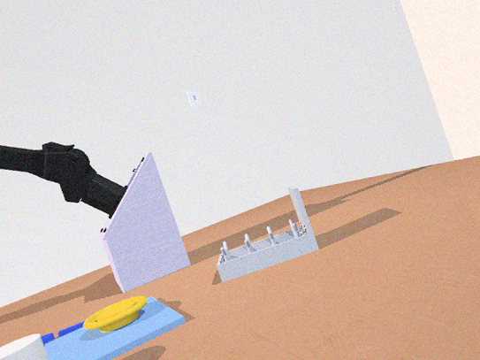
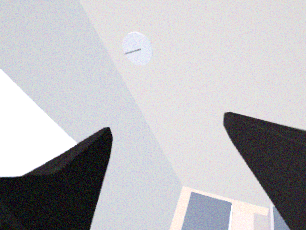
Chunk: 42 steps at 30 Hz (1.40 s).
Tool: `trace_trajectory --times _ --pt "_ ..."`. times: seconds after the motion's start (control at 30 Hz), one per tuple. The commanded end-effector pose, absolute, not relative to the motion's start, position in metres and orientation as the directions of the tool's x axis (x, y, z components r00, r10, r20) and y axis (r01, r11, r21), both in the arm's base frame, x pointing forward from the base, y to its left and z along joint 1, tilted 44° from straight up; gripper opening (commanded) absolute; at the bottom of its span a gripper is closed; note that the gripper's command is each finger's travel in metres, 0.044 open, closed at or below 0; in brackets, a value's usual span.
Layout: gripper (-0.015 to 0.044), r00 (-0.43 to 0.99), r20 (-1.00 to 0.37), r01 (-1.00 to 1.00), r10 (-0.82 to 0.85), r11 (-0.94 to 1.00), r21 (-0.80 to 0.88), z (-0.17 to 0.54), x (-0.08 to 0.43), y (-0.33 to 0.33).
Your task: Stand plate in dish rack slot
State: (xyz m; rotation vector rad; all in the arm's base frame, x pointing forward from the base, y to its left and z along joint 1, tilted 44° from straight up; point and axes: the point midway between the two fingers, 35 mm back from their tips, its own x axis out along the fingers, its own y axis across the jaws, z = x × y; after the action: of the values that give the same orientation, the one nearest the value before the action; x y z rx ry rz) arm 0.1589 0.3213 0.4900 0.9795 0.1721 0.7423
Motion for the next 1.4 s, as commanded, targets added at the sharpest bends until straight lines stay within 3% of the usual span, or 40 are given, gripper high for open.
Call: trace_trajectory --times 0.0,0.7,1.37 --pt "0.04 0.781 0.131 -0.47 0.611 0.435 0.768 0.469 0.177 0.325" --pt "0.04 0.922 -0.232 -0.213 0.309 0.908 0.36 0.328 0.291 0.297" --pt "0.04 0.836 -0.535 0.04 -0.119 0.987 -0.156 0.191 0.361 0.194"
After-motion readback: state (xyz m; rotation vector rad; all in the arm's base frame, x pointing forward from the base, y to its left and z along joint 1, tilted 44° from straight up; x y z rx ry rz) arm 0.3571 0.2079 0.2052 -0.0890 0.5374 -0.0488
